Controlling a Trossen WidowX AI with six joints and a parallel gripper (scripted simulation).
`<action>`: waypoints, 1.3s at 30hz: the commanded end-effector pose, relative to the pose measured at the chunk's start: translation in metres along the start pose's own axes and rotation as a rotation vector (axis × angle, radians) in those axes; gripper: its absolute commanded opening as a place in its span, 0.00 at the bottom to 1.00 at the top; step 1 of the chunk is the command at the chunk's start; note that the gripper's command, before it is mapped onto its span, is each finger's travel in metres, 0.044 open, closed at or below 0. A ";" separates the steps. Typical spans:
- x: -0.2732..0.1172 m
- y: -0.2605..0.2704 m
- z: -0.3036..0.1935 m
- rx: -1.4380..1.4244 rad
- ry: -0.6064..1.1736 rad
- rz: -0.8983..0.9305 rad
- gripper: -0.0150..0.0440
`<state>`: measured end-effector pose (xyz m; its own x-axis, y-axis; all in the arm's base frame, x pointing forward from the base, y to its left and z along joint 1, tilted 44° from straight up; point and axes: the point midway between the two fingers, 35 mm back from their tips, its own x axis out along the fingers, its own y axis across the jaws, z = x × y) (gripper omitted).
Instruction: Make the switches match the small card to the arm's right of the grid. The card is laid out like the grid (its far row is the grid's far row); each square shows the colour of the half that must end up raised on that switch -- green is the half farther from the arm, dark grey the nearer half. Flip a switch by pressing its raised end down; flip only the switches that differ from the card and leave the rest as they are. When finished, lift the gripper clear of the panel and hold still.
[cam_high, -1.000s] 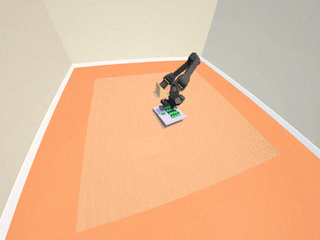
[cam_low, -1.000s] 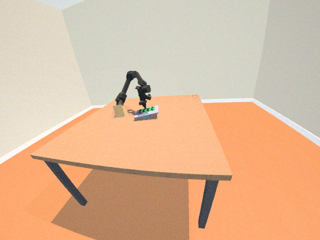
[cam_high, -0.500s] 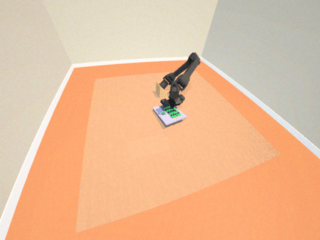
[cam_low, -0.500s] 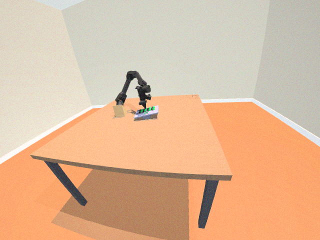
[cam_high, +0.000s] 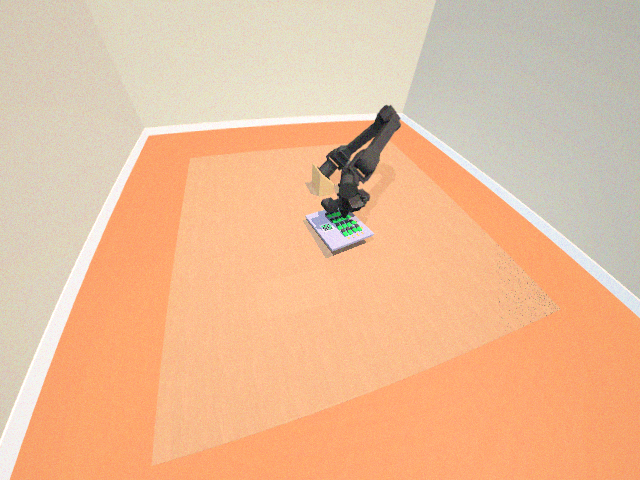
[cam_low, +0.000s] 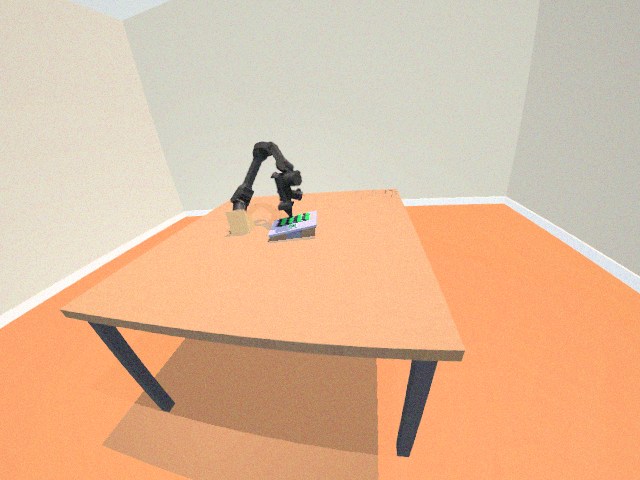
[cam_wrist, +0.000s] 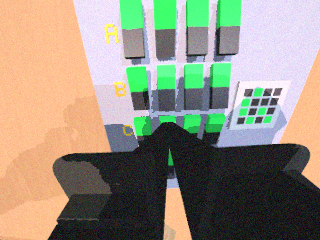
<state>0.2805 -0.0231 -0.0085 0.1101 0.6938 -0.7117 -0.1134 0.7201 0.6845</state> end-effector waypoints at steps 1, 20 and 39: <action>0.001 0.000 0.000 0.005 -0.001 0.004 0.25; 0.004 0.000 0.000 0.005 -0.001 0.004 0.25; -0.019 -0.001 0.001 0.002 -0.010 -0.001 0.25</action>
<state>0.2793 -0.0221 -0.0084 0.1050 0.6999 -0.7065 -0.1070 0.7143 0.6916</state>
